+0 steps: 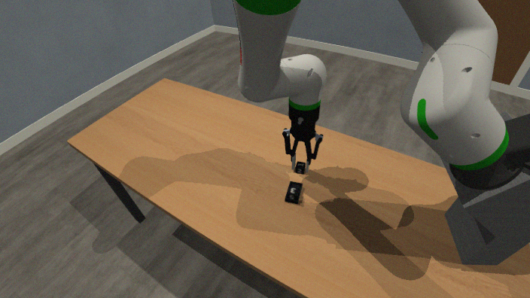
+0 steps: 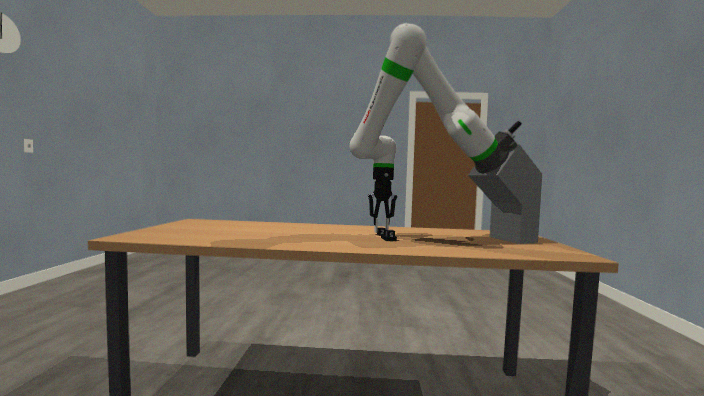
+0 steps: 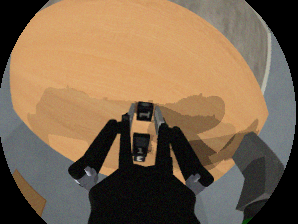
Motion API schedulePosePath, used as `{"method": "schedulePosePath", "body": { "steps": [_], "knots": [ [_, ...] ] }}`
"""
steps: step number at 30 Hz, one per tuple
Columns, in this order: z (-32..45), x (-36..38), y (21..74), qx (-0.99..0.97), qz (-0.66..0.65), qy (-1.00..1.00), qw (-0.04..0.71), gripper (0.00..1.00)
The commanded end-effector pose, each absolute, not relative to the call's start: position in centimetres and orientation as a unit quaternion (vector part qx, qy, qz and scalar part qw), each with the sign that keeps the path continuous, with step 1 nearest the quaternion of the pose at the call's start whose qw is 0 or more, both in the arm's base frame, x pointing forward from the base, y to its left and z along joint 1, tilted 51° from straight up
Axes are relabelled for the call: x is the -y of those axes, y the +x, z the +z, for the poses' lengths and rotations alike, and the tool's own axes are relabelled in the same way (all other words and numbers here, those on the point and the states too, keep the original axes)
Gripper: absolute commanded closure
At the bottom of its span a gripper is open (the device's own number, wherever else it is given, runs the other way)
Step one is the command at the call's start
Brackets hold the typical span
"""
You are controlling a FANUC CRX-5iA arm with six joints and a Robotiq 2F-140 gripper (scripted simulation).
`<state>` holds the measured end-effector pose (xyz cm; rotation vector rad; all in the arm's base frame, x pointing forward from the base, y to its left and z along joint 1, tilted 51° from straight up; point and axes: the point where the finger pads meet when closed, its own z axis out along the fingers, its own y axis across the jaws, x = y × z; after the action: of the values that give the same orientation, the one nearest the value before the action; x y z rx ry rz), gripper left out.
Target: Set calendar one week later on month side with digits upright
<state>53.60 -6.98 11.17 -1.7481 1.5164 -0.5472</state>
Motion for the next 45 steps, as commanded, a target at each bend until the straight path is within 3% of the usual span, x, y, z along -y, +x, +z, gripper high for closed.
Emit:
{"method": "schedulePosePath", "body": {
  "steps": [1, 39, 40, 45],
  "knots": [
    [11.13, 6.98, 53.65, -0.592, -0.214, -0.682, 0.373, 0.71],
    [11.13, 6.98, 53.65, -0.592, -0.214, -0.682, 0.373, 0.71],
    [11.13, 6.98, 53.65, -0.592, -0.214, -0.682, 0.373, 0.83],
    [11.13, 6.98, 53.65, -0.592, -0.214, -0.682, 0.373, 0.83]
  ]
}}
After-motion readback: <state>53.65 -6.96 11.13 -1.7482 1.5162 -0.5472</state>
